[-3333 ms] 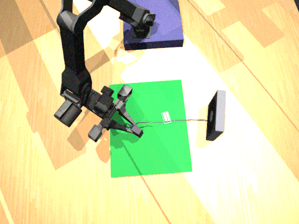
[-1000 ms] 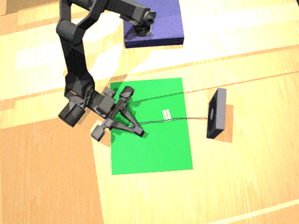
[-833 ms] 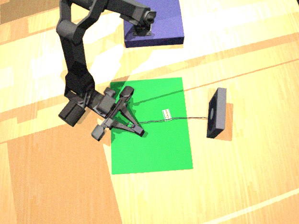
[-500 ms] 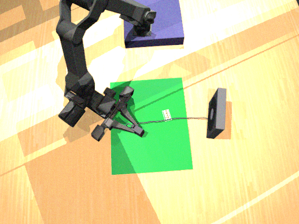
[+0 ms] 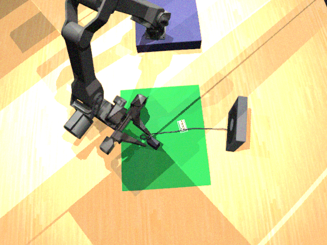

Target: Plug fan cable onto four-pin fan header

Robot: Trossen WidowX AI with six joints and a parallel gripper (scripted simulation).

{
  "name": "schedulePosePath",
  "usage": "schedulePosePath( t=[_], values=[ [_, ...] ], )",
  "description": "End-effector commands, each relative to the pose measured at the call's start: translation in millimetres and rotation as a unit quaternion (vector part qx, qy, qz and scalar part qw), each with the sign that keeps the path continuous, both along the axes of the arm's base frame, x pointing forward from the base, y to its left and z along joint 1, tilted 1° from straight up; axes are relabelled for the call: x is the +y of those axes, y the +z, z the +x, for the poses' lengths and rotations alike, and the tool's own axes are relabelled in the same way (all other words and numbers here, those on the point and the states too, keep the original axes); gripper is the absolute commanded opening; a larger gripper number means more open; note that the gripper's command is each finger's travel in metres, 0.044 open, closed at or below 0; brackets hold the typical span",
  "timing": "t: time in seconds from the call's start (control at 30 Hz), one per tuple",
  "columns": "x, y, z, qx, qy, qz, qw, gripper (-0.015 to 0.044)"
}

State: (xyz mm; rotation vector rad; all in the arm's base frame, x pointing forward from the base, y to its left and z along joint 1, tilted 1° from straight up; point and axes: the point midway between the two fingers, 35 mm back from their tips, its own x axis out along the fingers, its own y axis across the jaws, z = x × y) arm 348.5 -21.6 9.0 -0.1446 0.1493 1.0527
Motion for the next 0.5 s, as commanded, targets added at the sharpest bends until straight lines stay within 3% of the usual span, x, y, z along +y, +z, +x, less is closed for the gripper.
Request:
schedulePosePath(
  t=[0.0, 0.47],
  values=[
    [0.0, 0.0, 0.0, 0.0, 0.0, 0.0, 1.0, 0.014],
    [-1.3, 0.0, -0.4, 0.0, -0.001, -0.001, 1.0, 0.014]
  ],
)
